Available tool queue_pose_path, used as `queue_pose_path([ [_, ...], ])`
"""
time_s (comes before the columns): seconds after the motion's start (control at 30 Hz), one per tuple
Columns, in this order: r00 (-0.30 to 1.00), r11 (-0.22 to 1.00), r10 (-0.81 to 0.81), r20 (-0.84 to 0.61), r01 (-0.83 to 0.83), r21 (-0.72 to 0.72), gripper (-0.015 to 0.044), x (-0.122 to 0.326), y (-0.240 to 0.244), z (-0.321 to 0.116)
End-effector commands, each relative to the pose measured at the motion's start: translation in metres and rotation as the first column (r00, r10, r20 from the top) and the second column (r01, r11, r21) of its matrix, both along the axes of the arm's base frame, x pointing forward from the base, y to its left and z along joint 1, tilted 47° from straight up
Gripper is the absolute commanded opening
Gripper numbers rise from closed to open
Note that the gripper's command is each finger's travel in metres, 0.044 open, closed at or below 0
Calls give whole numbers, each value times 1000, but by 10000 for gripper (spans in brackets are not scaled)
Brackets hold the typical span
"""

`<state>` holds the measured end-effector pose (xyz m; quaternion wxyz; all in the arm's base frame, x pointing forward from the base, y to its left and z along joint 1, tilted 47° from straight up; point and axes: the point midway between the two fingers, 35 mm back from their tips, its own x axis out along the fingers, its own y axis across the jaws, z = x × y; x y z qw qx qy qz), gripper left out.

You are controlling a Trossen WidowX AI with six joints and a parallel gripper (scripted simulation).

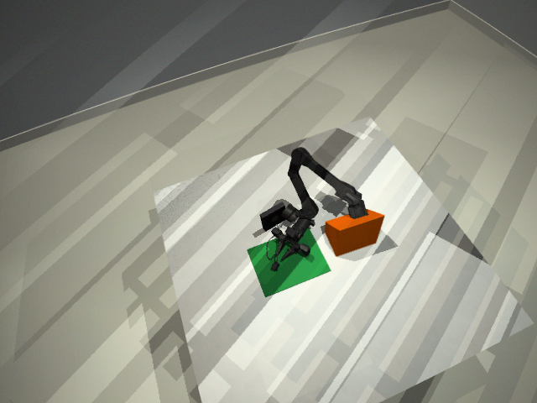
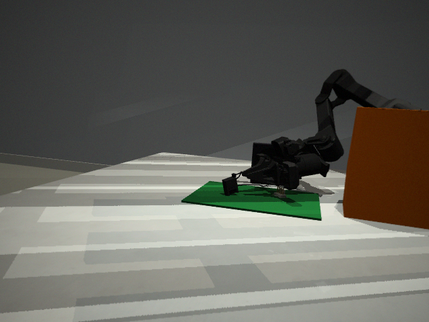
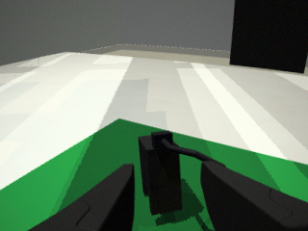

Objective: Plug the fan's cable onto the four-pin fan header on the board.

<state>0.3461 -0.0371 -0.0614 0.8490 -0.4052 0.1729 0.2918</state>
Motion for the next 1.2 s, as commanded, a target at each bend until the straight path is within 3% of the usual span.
queue_pose_path([
  [0.0,1000,1000,5,9,-5,-3,140,-6,0,12],
  [0.73,1000,1000,5,9,-5,-2,140,-56,5,54],
  [1.1,985,997,-68,-159,73,26,429,-46,7,36],
  [1.17,978,996,-84,-193,91,26,440,-44,7,32],
])
